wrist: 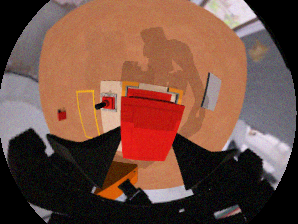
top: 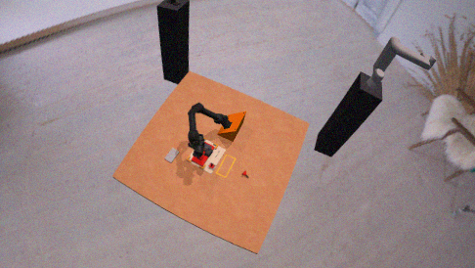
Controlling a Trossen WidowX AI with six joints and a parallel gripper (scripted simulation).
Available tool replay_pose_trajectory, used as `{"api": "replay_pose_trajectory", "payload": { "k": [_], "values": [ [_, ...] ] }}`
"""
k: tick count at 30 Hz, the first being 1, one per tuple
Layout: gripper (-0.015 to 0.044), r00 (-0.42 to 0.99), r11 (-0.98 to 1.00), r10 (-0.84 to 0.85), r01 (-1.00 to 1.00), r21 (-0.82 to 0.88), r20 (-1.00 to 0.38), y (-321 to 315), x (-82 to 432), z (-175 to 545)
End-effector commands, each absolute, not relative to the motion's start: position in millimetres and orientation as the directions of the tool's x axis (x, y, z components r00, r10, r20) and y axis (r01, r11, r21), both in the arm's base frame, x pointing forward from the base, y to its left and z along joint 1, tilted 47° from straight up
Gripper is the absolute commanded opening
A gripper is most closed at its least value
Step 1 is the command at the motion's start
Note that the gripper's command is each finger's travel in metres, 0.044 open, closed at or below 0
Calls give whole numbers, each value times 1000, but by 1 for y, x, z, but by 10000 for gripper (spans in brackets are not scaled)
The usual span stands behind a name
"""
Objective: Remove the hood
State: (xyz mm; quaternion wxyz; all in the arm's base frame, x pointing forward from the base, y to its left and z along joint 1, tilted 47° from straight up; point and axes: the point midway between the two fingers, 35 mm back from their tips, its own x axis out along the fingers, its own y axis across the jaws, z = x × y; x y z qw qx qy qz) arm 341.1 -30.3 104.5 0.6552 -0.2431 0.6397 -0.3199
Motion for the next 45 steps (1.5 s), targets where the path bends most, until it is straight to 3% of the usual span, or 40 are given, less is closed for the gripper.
{"api": "replay_pose_trajectory", "payload": {
  "k": [1,45],
  "values": [
    [0,-24,680,-727,108,-725,-686,-23,343,96],
    [0,-21,690,-717,116,-714,-697,121,315,-44]
  ]
}}
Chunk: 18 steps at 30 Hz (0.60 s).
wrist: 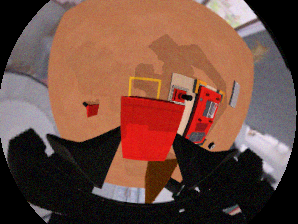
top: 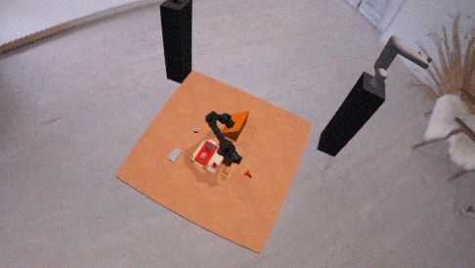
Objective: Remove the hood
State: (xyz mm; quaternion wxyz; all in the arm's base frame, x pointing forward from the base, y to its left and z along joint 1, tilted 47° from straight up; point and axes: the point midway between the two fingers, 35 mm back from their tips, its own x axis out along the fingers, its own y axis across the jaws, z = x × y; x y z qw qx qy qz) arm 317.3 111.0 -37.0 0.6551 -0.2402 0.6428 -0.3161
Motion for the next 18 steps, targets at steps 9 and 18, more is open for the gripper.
{"api": "replay_pose_trajectory", "payload": {
  "k": [9,18],
  "values": [
    [0,-21,690,-717,116,-714,-696,119,315,-46],
    [0,-20,690,-717,116,-714,-697,116,316,-50]
  ]
}}
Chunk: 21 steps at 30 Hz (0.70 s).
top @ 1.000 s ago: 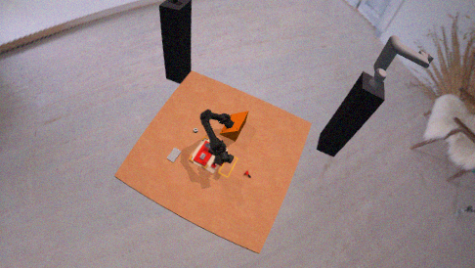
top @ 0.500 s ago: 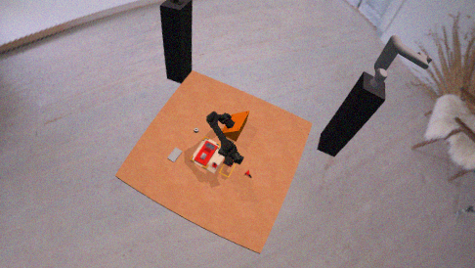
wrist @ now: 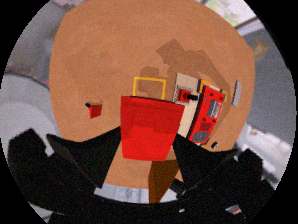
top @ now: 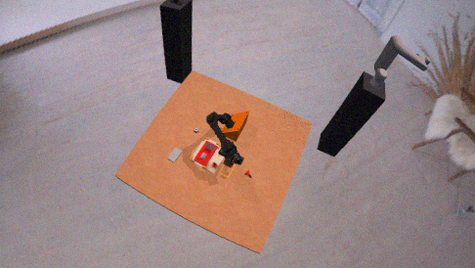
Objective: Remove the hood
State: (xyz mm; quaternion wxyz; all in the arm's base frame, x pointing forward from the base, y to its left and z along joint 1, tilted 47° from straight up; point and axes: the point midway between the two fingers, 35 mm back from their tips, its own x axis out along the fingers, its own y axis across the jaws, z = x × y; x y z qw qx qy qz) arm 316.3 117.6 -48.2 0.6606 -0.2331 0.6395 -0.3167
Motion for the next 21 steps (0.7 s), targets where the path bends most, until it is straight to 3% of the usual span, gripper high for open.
{"api": "replay_pose_trajectory", "payload": {
  "k": [1,21],
  "values": [
    [0,-20,690,-717,116,-714,-697,115,316,-51],
    [0,-20,691,-717,116,-714,-697,107,316,-59]
  ]
}}
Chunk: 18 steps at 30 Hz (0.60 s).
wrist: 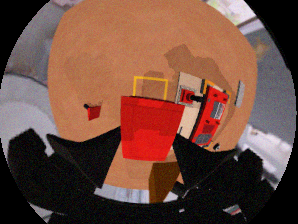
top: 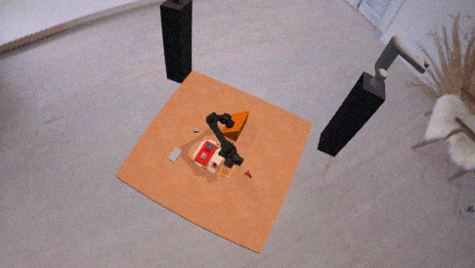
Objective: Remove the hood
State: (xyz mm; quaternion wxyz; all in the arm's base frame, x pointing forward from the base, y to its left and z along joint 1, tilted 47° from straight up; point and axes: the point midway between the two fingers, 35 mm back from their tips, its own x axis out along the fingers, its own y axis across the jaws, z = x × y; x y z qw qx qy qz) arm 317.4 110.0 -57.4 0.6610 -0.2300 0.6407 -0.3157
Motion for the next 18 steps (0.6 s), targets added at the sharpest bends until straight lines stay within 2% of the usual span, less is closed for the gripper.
{"api": "replay_pose_trajectory", "payload": {
  "k": [1,18],
  "values": [
    [0,-20,691,-717,116,-714,-697,107,316,-60],
    [0,-20,690,-717,116,-714,-697,99,316,-67]
  ]
}}
